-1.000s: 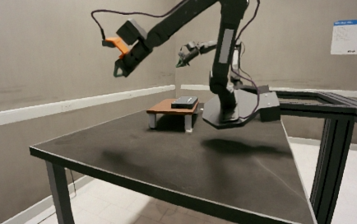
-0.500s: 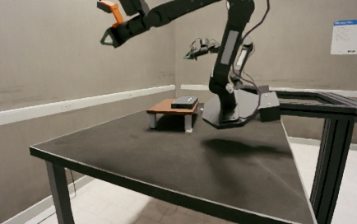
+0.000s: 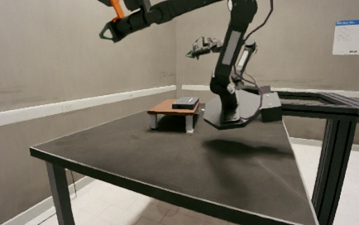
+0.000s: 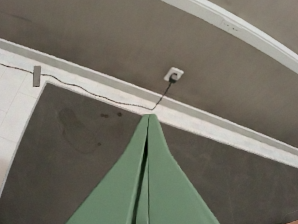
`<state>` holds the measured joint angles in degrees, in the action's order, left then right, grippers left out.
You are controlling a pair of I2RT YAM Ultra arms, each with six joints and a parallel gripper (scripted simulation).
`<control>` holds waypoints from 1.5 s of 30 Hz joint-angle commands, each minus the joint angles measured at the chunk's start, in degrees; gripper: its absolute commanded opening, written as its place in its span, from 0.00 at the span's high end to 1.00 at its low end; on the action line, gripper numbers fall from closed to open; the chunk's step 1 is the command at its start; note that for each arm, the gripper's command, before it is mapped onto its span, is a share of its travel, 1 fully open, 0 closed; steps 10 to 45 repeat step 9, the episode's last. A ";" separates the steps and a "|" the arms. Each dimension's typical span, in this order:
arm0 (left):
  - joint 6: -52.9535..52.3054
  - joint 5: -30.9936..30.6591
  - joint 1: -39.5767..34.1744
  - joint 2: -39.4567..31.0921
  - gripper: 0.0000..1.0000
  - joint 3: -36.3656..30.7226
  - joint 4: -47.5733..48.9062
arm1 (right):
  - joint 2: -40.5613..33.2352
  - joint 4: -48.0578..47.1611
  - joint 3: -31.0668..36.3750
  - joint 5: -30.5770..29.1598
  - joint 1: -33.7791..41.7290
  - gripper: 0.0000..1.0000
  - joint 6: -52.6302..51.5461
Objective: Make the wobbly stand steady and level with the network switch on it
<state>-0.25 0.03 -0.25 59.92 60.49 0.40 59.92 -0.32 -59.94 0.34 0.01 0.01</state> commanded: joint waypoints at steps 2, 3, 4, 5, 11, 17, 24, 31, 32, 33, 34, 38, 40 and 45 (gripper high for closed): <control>0.63 -0.96 -0.44 -0.63 1.00 0.80 -0.76 | -0.96 0.76 -2.14 0.62 0.34 1.00 0.66; 0.45 -0.97 -0.44 -0.63 1.00 0.80 -0.77 | -0.98 0.76 -2.17 0.62 0.34 1.00 0.66; 0.23 -0.97 -0.44 -0.63 1.00 0.80 -0.76 | -0.98 0.76 -2.17 0.62 0.34 1.00 0.66; 0.72 -0.92 0.49 -0.28 1.00 -1.41 -0.90 | -0.58 0.85 -2.20 0.52 0.33 1.00 0.66; 0.26 -1.00 -0.45 -0.35 1.00 0.73 0.60 | -0.60 0.64 -2.20 0.52 0.33 1.00 0.66; 0.26 -1.00 -0.45 -0.35 1.00 0.73 0.60 | -0.60 0.64 -2.20 0.52 0.33 1.00 0.66; 0.26 -1.00 -0.45 -0.35 1.00 0.73 0.60 | -0.60 0.64 -2.20 0.52 0.33 1.00 0.66; 0.26 -1.00 -0.45 -0.35 1.00 0.73 0.60 | -0.60 0.64 -2.20 0.52 0.33 1.00 0.66; 0.26 -1.00 -0.45 -0.35 1.00 0.73 0.60 | -0.60 0.64 -2.20 0.52 0.33 1.00 0.66; 0.26 -1.00 -0.45 -0.35 1.00 0.73 0.60 | -0.60 0.64 -2.20 0.52 0.33 1.00 0.66; 0.26 -1.00 -0.45 -0.35 1.00 0.73 0.60 | -0.60 0.64 -2.20 0.52 0.33 1.00 0.66; 0.26 -1.00 -0.45 -0.35 1.00 0.73 0.60 | -0.60 0.64 -2.20 0.52 0.33 1.00 0.66; 0.26 -1.00 -0.45 -0.35 1.00 0.73 0.60 | -0.60 0.64 -2.20 0.52 0.33 1.00 0.66; 0.26 -1.00 -0.45 -0.35 1.00 0.73 0.60 | -0.60 0.64 -2.20 0.52 0.33 1.00 0.66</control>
